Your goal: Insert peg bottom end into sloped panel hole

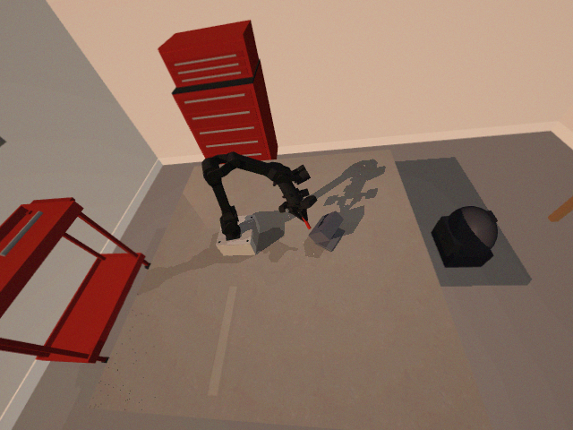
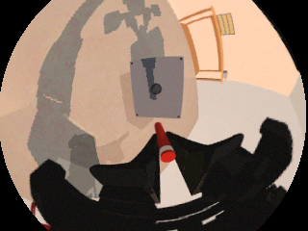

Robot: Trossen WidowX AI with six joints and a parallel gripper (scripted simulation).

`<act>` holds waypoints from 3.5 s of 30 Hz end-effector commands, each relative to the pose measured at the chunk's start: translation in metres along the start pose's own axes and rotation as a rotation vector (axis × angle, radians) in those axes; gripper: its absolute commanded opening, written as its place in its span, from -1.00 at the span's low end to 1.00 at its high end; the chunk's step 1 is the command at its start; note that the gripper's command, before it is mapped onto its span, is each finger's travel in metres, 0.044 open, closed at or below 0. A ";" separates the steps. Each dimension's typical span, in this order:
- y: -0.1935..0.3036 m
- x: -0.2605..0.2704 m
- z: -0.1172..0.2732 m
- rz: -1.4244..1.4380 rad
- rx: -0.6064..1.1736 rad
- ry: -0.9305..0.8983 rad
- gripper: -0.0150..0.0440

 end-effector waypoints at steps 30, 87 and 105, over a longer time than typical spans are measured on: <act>-0.016 0.030 0.027 0.203 -0.069 0.130 -0.49; -0.036 0.048 0.004 0.378 -0.137 0.263 -0.49; -0.038 0.046 -0.007 0.359 -0.141 0.268 -0.49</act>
Point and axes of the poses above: the point midway between the two fingers, 35 mm back from their tips, its own z axis back along the fingers, its own x axis across the jaws, y = z × x, the point moved 8 cm from there along z, back along the fingers, and after that the axes turned 11 degrees about -z, right-handed, at the moved point
